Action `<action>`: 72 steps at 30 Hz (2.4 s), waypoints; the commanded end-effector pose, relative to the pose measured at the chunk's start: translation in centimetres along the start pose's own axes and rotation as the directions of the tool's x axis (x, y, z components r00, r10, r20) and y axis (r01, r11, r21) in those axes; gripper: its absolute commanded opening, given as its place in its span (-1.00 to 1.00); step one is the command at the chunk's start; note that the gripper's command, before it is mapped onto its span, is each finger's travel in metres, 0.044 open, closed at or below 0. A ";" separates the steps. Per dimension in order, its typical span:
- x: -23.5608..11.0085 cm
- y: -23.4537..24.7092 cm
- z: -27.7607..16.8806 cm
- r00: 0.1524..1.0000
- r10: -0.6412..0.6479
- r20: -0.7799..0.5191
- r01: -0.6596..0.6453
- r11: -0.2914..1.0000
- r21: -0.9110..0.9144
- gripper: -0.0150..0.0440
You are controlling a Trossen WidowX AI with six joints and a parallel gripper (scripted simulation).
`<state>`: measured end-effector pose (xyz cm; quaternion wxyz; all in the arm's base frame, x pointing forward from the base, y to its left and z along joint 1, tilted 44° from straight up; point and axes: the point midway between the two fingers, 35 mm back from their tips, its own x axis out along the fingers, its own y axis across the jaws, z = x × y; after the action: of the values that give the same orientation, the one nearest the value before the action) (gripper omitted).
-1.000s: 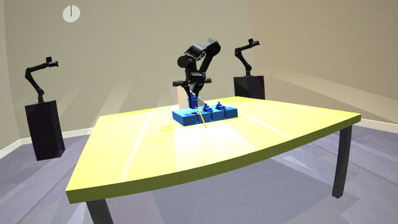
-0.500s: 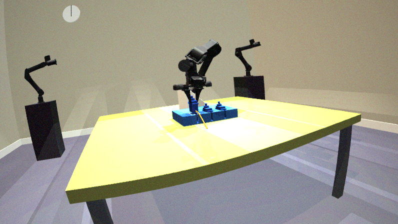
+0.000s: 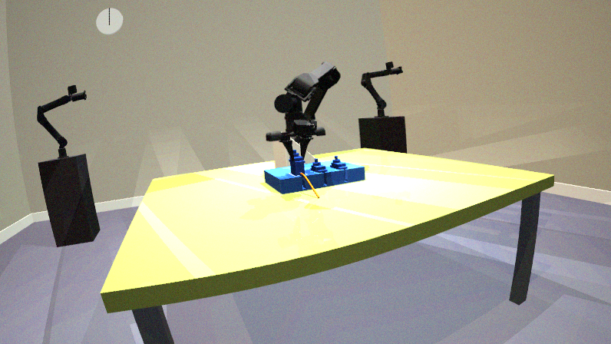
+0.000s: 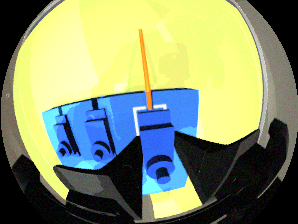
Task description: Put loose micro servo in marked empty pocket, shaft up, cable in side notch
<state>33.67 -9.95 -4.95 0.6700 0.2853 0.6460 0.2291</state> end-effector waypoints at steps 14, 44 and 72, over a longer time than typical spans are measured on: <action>1.6 -0.1 0.0 1.000 0.004 0.004 -0.004 1.000 0.005 -0.49; 4.0 0.0 0.0 1.000 0.005 0.004 -0.005 1.000 0.005 -0.14; -5.8 -0.2 -11.1 1.000 0.000 -0.002 0.000 1.000 0.011 1.00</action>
<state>22.64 -13.64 -1.09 0.6709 0.2967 0.6444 0.2156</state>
